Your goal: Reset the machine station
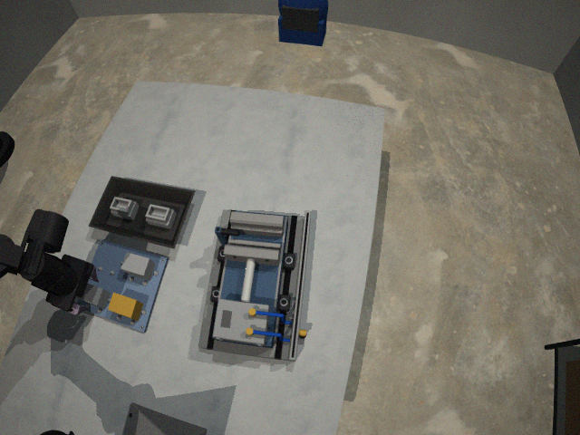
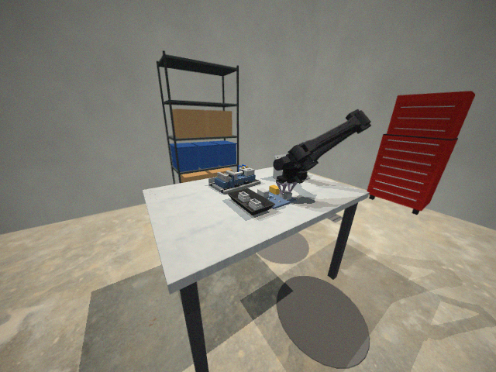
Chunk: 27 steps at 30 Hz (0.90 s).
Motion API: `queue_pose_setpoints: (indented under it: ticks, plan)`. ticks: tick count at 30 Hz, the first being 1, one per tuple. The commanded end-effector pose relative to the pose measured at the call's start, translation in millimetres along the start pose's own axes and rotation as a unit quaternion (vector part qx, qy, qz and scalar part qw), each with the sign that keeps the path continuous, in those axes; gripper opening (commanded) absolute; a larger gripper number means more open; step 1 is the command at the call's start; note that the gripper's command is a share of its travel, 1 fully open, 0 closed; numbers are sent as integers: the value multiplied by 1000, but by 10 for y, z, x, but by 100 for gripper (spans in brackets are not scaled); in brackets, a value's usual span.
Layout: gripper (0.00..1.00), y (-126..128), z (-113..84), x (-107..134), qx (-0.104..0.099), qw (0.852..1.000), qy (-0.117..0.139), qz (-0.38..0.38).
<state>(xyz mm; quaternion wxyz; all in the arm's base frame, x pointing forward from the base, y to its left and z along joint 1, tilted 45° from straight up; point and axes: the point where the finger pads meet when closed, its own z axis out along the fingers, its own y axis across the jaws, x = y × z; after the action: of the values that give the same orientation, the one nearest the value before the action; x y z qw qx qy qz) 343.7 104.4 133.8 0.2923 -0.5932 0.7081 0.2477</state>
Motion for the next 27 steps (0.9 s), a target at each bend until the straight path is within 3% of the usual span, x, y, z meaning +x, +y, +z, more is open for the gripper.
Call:
queue_pose_setpoints:
  ticks: [1,25,26,27]
  plan:
    - [64,-49,15,-50,1,1000,1,-6]
    - [64,-52,11,-54,1,1000,1,-7]
    - [0,-52,11,-54,1,1000,1,-7]
    - [0,-52,11,-54,1,1000,1,-7]
